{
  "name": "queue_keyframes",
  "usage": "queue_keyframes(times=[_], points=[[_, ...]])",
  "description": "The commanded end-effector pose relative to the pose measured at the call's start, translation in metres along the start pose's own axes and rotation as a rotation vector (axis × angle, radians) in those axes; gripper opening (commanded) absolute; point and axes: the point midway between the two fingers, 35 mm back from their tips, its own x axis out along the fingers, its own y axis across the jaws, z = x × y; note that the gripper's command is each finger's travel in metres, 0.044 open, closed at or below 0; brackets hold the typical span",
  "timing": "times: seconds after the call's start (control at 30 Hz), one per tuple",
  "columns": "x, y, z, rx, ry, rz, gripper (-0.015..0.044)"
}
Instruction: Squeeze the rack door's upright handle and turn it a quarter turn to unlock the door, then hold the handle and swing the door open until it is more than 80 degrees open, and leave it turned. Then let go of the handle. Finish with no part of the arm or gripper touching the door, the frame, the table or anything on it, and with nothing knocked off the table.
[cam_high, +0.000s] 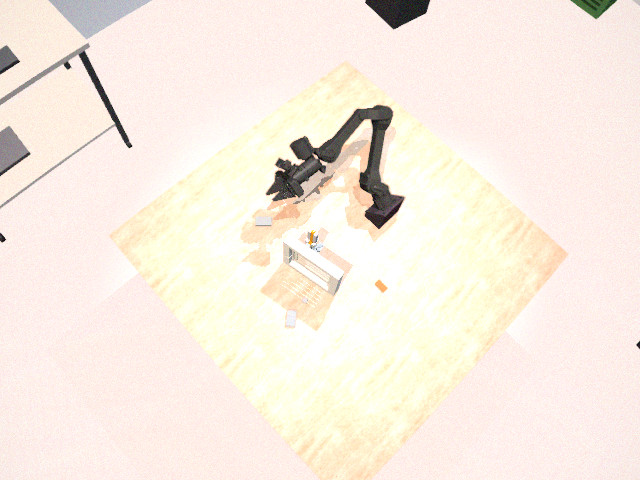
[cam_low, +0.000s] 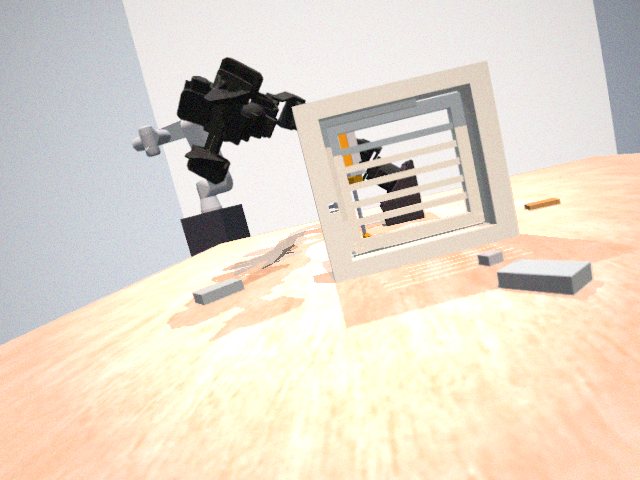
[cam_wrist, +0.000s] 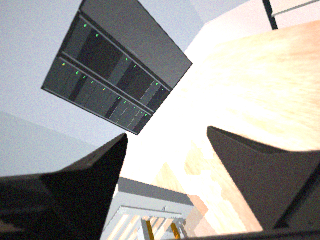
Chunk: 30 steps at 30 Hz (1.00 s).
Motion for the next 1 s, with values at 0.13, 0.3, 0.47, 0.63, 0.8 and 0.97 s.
queue_keyframes(times=[0.13,0.3,0.47,0.63,0.8,0.97], points=[[0.011,0.008,-0.015,0.025,0.111,-0.002,0.0285],[0.022,0.022,-0.036,0.043,0.268,-0.012,0.0285],[0.027,0.035,-0.058,0.04,0.42,-0.03,0.0285],[0.029,0.049,-0.077,0.015,0.566,-0.054,0.0285],[0.026,0.062,-0.095,-0.031,0.701,-0.085,0.0285],[0.02,0.074,-0.11,-0.097,0.825,-0.121,0.0285]])
